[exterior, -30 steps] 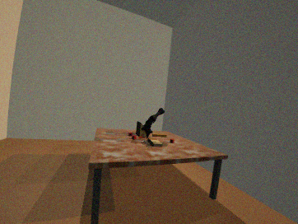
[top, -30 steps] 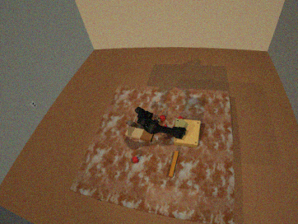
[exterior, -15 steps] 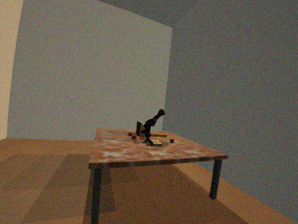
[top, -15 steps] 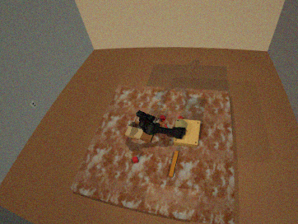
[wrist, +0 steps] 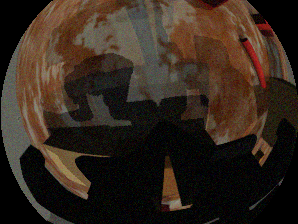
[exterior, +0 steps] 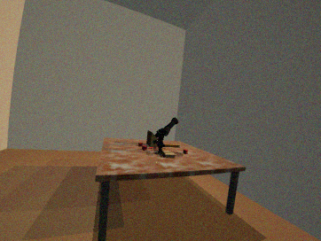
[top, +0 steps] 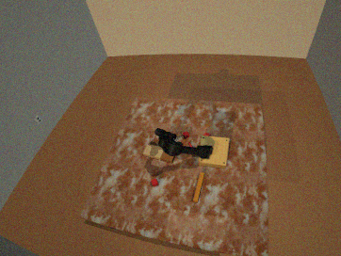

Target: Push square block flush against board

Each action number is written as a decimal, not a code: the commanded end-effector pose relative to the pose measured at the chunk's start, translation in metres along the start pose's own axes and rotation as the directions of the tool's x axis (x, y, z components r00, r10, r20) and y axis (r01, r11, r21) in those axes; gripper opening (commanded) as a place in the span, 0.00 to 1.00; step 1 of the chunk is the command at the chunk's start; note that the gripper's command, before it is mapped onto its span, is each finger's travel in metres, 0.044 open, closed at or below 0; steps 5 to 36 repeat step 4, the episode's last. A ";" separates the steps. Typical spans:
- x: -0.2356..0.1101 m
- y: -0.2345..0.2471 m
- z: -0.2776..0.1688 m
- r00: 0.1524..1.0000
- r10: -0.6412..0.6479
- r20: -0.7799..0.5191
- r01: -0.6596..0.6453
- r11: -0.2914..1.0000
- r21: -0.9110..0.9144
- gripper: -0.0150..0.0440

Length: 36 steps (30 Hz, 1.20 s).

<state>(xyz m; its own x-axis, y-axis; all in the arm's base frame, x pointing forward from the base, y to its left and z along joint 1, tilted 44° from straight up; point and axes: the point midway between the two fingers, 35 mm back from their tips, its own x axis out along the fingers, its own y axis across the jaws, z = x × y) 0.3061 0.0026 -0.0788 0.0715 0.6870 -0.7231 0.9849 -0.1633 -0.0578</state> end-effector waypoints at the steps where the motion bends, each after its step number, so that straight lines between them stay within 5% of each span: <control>1: -0.001 0.001 -0.002 1.000 0.005 -0.003 -0.005 1.000 -0.001 0.25; 36: -0.001 0.001 0.003 1.000 0.005 -0.003 -0.005 1.000 -0.001 0.25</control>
